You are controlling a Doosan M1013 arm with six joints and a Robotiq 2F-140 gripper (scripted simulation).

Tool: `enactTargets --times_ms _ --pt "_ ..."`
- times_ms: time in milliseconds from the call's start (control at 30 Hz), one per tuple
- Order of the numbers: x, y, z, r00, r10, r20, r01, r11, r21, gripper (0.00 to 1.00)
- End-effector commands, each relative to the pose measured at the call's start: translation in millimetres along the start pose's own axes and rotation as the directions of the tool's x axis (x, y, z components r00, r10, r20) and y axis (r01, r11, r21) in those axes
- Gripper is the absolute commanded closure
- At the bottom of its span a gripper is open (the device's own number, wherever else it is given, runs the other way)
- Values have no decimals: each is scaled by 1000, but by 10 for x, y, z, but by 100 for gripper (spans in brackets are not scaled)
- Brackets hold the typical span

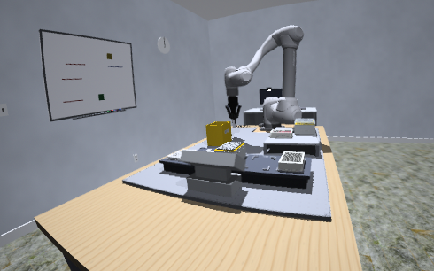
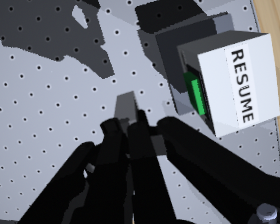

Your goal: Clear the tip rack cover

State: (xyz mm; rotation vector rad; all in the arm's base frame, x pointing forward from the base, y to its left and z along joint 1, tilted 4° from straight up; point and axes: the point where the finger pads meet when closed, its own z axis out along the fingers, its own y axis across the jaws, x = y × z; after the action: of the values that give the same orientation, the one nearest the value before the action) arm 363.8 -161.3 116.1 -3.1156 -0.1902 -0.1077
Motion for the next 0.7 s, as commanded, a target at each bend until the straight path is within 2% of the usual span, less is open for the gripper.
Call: enactTargets --times_ms 0,300,667 --pt "-15 -55 92 1000 -7 8 6 1000 12 100" --pt "-16 -56 208 1000 -7 8 6 1000 12 100" --pt "-16 -56 208 1000 -7 8 6 1000 12 100"
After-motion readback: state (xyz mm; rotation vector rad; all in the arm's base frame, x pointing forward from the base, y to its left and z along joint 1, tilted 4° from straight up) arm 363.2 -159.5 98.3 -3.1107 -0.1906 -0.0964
